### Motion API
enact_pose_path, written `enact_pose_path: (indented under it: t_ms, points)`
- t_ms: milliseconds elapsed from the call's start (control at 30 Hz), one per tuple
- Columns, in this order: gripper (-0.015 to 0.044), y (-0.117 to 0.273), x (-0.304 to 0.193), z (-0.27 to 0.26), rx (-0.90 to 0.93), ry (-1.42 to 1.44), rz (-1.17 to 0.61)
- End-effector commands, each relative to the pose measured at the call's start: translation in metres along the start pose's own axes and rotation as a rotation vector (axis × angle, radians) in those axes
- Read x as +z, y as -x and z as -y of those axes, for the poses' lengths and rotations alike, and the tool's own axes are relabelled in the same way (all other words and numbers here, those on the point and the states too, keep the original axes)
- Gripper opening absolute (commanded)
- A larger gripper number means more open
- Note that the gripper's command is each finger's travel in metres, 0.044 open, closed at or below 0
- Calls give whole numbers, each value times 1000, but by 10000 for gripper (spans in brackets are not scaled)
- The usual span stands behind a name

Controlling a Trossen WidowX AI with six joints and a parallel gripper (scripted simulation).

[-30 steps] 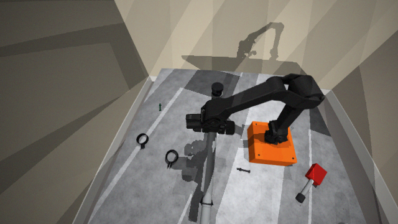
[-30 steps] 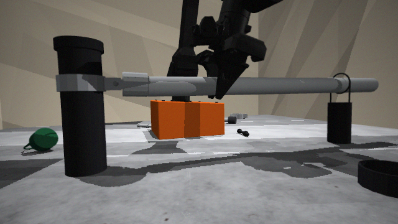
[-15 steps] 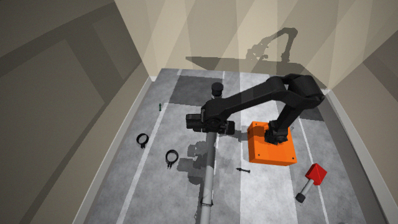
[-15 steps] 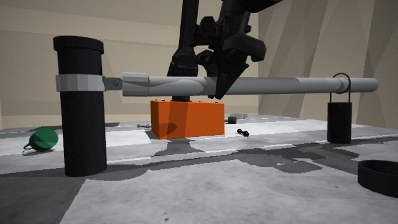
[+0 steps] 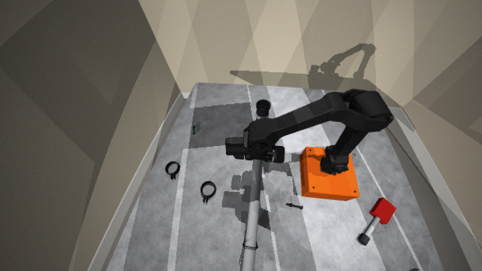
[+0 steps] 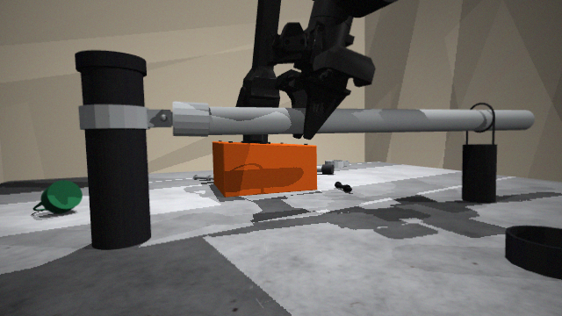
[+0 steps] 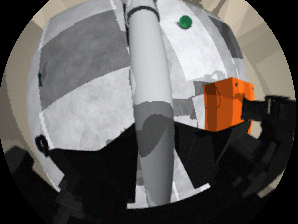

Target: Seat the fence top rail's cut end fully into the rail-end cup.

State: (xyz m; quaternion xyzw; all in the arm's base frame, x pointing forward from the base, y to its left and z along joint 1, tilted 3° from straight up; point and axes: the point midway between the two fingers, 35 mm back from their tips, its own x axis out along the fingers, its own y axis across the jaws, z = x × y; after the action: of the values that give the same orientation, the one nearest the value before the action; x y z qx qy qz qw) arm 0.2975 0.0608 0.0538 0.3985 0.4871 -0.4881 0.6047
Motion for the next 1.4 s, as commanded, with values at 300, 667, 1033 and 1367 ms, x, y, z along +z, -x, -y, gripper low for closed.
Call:
enact_pose_path:
  t_ms: [300, 667, 1033, 1367]
  points:
    - [0, 2, 5, 0, 2, -1, 13]
    - [0, 3, 6, 0, 2, -1, 14]
    - [0, 3, 7, 0, 2, -1, 16]
    - [0, 1, 3, 0, 0, 1, 3]
